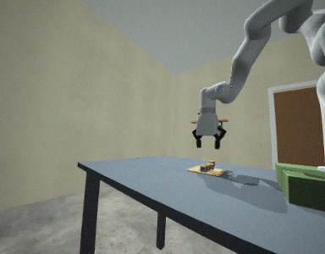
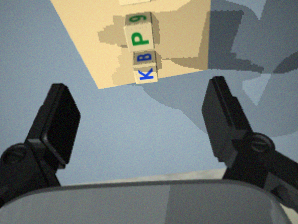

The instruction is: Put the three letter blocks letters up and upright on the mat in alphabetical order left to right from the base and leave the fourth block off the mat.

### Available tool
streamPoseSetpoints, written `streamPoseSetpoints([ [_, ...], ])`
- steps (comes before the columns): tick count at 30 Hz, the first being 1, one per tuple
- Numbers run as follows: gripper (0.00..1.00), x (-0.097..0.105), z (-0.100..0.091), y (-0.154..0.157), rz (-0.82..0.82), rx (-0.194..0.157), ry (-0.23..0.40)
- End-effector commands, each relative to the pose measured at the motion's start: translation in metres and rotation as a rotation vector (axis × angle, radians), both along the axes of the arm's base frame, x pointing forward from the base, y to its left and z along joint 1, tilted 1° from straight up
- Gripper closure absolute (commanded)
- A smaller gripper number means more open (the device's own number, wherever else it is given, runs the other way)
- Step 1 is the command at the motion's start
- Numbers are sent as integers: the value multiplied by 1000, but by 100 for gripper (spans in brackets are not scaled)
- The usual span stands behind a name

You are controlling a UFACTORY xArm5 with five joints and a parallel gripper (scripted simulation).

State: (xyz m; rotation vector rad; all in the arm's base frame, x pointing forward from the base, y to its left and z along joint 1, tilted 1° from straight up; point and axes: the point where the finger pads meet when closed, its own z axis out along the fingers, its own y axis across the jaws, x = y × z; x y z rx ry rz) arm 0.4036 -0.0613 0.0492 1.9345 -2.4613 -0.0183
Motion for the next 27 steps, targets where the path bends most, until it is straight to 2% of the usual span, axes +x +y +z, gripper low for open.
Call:
streamPoseSetpoints([
  [1, 0, 1, 1, -2, -139, -2, -3],
  [4, 0, 1, 1, -2, -162, -3, -3],
  [6, 0, 1, 0, -3, -257, -4, -3],
  [19, 0, 0, 0, -8, -587, -9, -2],
  [21, 0, 0, 0, -8, -587, -9, -2],
  [22, 0, 0, -1, -9, -658, -10, -2],
  [27, 0, -1, -1, -10, -775, -11, -2],
])
